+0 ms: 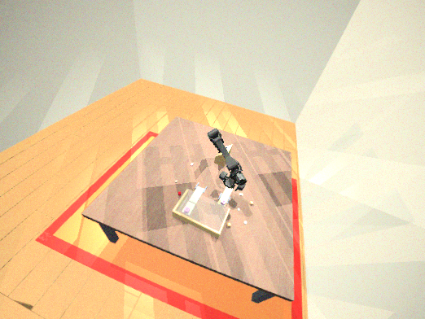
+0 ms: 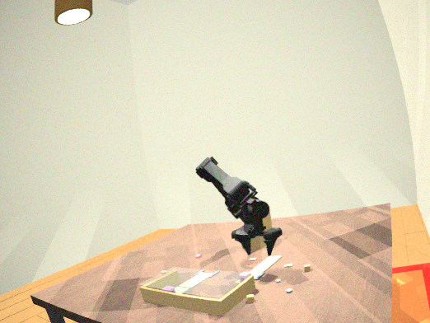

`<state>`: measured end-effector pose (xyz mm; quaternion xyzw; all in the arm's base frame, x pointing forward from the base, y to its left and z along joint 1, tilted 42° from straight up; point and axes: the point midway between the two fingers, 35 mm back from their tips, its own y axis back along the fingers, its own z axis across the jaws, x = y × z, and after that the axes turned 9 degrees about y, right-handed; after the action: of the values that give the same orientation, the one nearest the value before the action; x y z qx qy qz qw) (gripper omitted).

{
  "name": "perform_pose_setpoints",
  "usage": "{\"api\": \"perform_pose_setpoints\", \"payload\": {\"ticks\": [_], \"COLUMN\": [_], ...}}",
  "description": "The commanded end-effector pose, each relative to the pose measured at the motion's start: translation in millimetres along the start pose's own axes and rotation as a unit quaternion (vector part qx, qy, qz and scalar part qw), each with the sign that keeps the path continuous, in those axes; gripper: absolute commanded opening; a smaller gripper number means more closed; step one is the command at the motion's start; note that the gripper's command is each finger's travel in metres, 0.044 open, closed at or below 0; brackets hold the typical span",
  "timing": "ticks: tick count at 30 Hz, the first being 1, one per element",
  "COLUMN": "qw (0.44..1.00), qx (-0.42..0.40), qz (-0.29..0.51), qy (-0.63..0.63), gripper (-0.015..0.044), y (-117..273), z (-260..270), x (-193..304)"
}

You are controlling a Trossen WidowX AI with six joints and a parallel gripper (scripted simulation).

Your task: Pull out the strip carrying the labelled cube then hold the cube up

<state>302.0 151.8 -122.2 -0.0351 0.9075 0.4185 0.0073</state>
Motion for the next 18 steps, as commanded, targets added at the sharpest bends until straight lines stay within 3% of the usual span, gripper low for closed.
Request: {"api": "perform_pose_setpoints", "payload": {"ticks": [1, 18], "qw": [1.0, 1.0], "qx": [0.004, 0.004], "qz": [0.0, -0.002], "qy": [0.003, 0.002], "gripper": [0.044, 0.044], "y": [0, 7], "z": [0, 1], "x": [-15, -79]}}
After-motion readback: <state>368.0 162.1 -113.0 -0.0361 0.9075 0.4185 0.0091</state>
